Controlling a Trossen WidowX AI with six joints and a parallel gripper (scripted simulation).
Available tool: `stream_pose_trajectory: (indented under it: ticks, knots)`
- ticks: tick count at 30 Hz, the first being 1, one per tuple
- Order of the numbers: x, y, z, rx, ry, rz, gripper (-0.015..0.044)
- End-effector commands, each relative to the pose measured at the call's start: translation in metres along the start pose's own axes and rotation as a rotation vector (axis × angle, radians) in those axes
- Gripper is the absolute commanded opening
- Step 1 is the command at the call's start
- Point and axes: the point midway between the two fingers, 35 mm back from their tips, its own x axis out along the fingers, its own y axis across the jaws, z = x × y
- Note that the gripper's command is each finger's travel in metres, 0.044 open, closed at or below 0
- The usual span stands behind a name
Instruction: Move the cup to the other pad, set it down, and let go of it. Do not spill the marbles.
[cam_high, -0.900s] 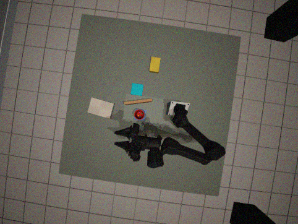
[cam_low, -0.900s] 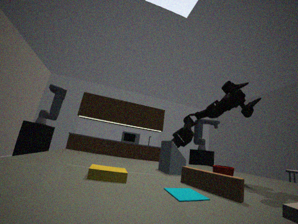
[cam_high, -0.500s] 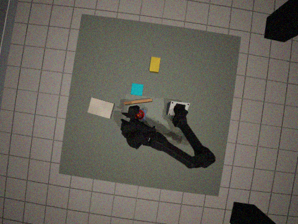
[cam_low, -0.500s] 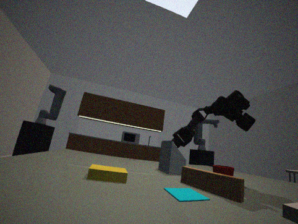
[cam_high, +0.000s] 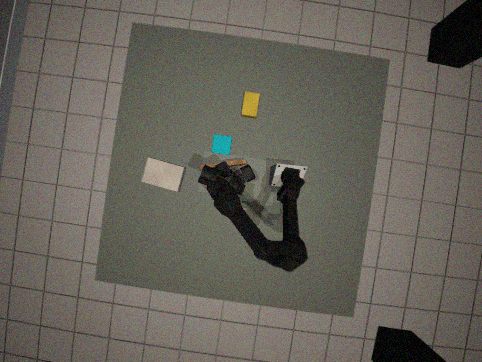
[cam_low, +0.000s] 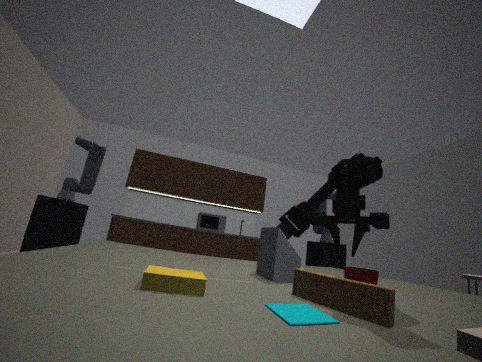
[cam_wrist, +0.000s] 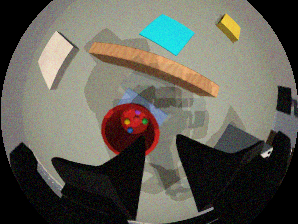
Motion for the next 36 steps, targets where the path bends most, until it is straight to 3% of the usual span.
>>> stream_pose_trajectory:
  ticks: [1, 36]
  knots:
    - [0.001, 0.000, -0.005, 0.109, 0.078, -0.002, 0.0148]
    - [0.044, 0.003, -0.007, 0.109, 0.076, -0.003, 0.0148]
